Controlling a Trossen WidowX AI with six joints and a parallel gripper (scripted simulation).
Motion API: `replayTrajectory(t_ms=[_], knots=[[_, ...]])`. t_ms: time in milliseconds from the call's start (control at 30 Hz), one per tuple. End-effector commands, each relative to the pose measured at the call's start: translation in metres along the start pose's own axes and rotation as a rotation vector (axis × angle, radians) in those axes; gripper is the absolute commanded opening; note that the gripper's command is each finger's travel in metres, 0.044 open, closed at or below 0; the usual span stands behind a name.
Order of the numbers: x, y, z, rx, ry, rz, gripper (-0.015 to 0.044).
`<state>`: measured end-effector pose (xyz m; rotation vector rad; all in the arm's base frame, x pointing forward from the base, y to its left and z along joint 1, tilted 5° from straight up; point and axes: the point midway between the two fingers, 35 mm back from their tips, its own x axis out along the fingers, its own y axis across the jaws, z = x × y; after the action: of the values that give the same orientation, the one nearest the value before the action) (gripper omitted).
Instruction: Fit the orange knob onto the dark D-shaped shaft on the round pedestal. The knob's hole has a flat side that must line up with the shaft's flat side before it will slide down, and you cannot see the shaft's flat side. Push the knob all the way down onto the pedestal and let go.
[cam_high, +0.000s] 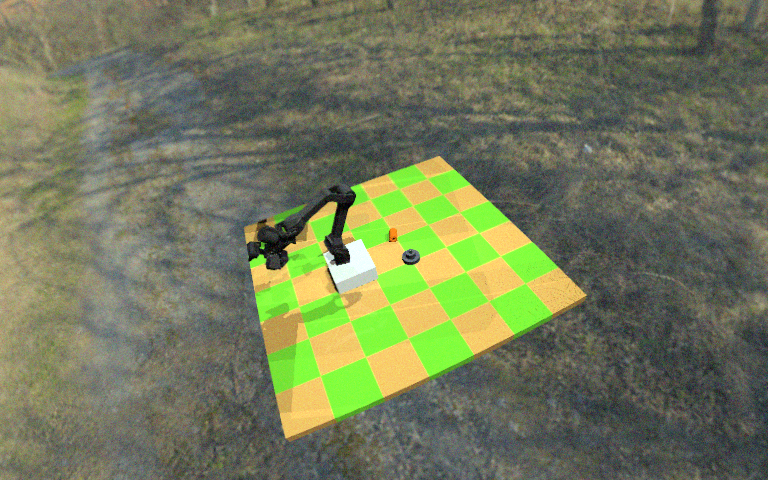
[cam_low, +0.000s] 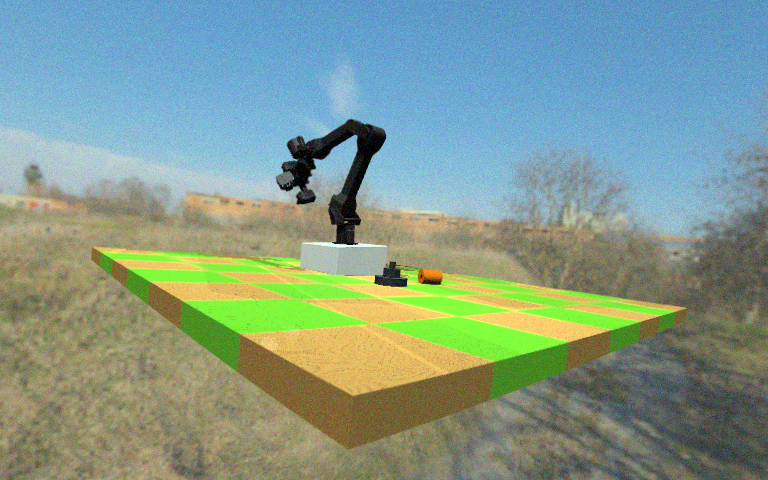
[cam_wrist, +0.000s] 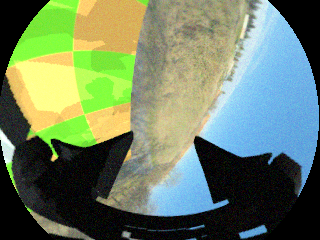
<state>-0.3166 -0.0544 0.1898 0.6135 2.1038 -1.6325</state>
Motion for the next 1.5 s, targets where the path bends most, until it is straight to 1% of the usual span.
replayTrajectory(t_ms=[0, 33, 200, 367, 600, 800, 933, 1033, 1200, 1300, 1467], knots=[[-0.001, 0.0, 0.003, -0.002, -0.009, -0.001, 0.0426], [-0.003, 0.0, 0.011, -0.009, -0.035, -0.005, 0.044], [-0.024, 0.006, 0.089, -0.108, -0.244, 0.005, 0.044], [-0.057, 0.024, 0.161, -0.232, -0.43, 0.035, 0.044], [-0.125, 0.071, 0.243, -0.431, -0.663, 0.083, 0.044], [-0.196, 0.127, 0.287, -0.625, -0.835, 0.121, 0.044], [-0.245, 0.171, 0.301, -0.766, -0.935, 0.141, 0.044], [-0.283, 0.204, 0.3, -0.876, -1.015, 0.133, 0.044], [-0.324, 0.243, 0.291, -1.007, -1.097, 0.127, 0.044], [-0.354, 0.277, 0.278, -1.114, -1.143, 0.131, 0.044], [-0.398, 0.334, 0.233, -1.298, -1.236, 0.151, 0.044]])
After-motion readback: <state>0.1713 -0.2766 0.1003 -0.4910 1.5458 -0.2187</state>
